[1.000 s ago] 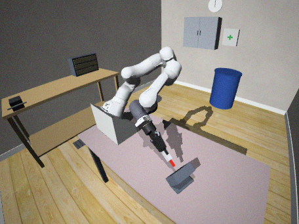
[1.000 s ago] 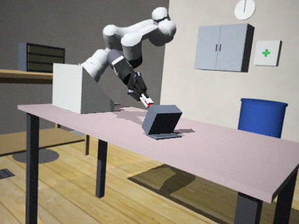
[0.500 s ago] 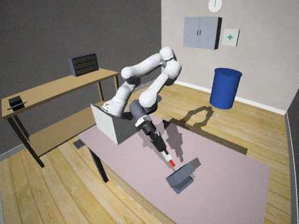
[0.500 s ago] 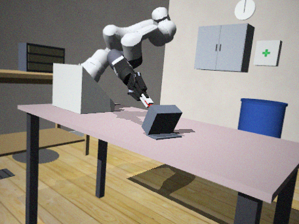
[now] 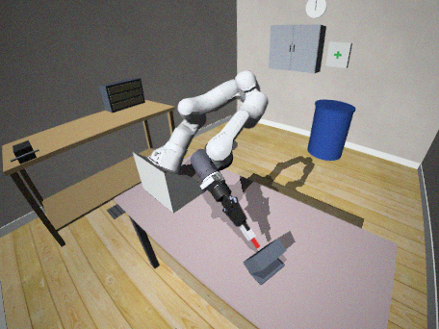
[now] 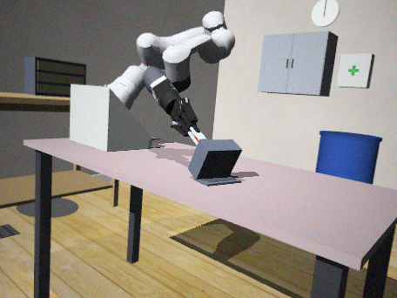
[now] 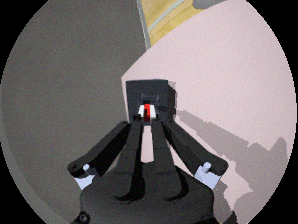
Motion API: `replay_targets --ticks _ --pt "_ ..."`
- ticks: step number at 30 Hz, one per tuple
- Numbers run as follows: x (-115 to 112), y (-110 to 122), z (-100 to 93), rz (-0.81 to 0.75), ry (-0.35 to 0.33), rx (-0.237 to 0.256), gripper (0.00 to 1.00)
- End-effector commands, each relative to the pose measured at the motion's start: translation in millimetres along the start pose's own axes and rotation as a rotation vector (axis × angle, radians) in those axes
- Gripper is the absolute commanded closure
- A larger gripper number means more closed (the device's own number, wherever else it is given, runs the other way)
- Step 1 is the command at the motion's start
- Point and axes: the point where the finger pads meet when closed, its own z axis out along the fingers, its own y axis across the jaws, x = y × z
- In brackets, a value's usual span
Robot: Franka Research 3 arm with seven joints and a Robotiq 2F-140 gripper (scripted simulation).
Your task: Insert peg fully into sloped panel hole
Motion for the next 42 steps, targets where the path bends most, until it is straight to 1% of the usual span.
replay_targets --ticks 1,12,42 --pt "1.4 1.2 3.0 0.011 0.04 0.066 1.0" --pt "2.0 1.4 10.5 0.011 0.04 0.066 1.0" --pt "1.1 1.0 9.8 0.011 0.04 0.066 1.0"
